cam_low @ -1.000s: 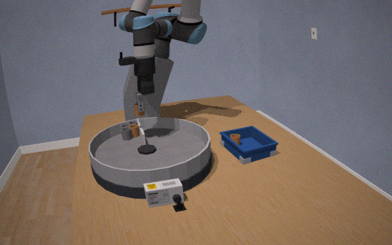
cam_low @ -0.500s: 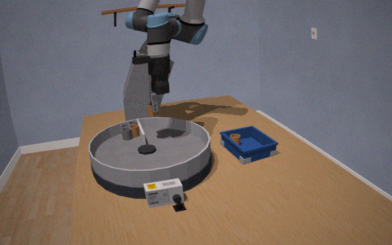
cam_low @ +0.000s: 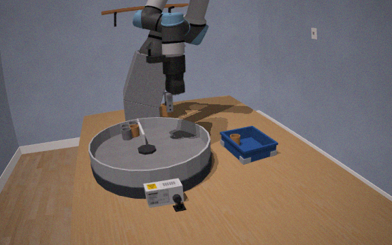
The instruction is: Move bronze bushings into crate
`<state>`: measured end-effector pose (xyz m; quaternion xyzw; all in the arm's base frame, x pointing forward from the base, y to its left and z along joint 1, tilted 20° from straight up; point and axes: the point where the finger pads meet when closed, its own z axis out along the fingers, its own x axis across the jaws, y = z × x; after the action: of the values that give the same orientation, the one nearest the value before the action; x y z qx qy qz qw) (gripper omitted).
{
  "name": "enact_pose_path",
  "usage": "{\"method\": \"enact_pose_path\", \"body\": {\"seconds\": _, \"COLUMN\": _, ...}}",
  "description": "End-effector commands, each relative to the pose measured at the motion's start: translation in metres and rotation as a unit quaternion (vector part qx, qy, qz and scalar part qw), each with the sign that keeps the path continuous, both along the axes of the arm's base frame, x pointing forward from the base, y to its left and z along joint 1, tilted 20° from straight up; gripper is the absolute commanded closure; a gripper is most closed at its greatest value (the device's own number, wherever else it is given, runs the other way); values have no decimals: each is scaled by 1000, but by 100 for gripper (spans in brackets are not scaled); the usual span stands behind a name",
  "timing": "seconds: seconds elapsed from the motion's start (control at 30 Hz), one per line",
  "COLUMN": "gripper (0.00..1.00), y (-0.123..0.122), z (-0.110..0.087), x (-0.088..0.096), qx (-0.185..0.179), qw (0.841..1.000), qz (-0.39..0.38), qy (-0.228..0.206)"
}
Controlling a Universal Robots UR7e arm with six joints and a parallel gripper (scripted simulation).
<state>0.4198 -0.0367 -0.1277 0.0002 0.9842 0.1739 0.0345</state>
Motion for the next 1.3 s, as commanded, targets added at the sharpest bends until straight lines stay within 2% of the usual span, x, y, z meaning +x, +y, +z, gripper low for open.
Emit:
{"method": "enact_pose_path", "body": {"seconds": 0.0, "gripper": 100, "y": 1, "z": 1, "x": 2, "qx": -1, "qw": 1000, "qz": -1, "qy": 0}}
{"method": "enact_pose_path", "body": {"seconds": 0.13, "gripper": 100, "y": 1, "z": 1, "x": 2, "qx": -1, "qw": 1000, "qz": -1, "qy": 0}}
{"method": "enact_pose_path", "body": {"seconds": 0.3, "gripper": 100, "y": 42, "z": 18, "x": 33, "qx": -1, "qw": 1000, "qz": 0, "qy": 0}}
{"method": "enact_pose_path", "body": {"seconds": 0.7, "gripper": 100, "y": 42, "z": 18, "x": 33, "qx": -1, "qw": 1000, "qz": 0, "qy": 0}}
{"method": "enact_pose_path", "body": {"seconds": 0.87, "gripper": 100, "y": 83, "z": 35, "x": 64, "qx": -1, "qw": 1000, "qz": 0, "qy": 0}}
{"method": "enact_pose_path", "body": {"seconds": 1.27, "gripper": 100, "y": 83, "z": 35, "x": 64, "qx": -1, "qw": 1000, "qz": 0, "qy": 0}}
